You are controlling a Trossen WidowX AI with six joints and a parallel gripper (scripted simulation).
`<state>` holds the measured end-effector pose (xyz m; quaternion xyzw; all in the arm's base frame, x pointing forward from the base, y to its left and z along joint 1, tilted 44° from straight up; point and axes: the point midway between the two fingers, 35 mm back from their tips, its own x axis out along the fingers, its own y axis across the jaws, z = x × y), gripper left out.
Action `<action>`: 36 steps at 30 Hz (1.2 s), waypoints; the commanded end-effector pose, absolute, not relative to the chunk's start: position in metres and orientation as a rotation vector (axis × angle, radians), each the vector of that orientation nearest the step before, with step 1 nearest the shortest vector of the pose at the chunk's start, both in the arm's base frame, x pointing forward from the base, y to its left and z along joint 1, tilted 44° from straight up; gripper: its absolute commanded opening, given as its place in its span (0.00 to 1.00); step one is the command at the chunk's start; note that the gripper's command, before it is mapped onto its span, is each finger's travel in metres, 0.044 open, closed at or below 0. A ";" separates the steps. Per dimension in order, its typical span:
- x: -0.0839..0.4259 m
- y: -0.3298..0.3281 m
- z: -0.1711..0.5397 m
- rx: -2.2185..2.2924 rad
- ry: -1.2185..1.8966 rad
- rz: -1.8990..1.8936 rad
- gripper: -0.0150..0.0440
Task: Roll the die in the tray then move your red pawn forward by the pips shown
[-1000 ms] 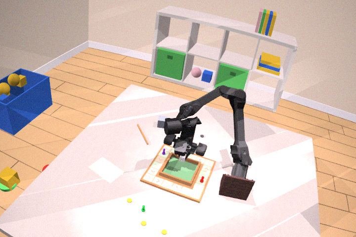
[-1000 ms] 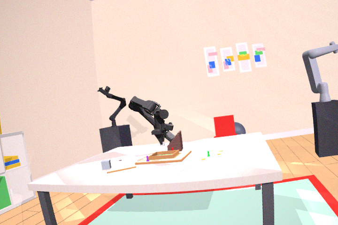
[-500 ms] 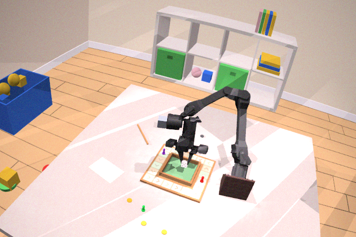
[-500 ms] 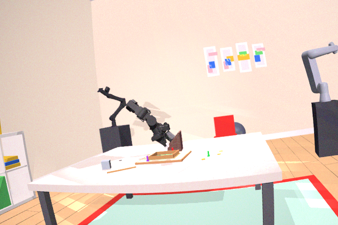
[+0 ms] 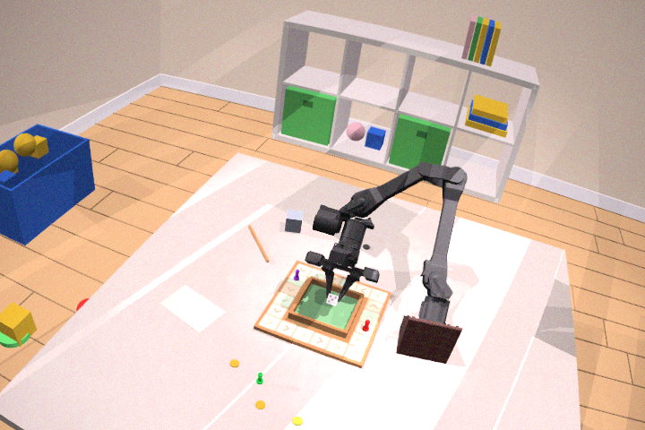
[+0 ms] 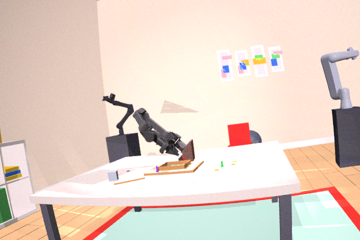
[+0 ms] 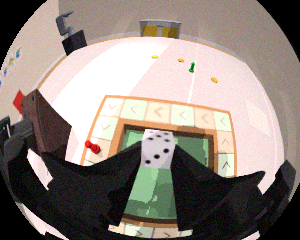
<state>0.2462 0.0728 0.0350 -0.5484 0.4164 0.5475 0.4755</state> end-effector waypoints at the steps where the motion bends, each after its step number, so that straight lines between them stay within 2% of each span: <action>1: 0.249 0.076 0.044 -1.331 0.962 1.348 0.25; 7: 0.256 0.083 0.088 -1.331 0.961 1.348 0.25; 32: 0.255 0.081 0.085 -1.337 0.967 1.348 0.25; 36: 0.255 0.081 0.085 -1.337 0.967 1.348 0.43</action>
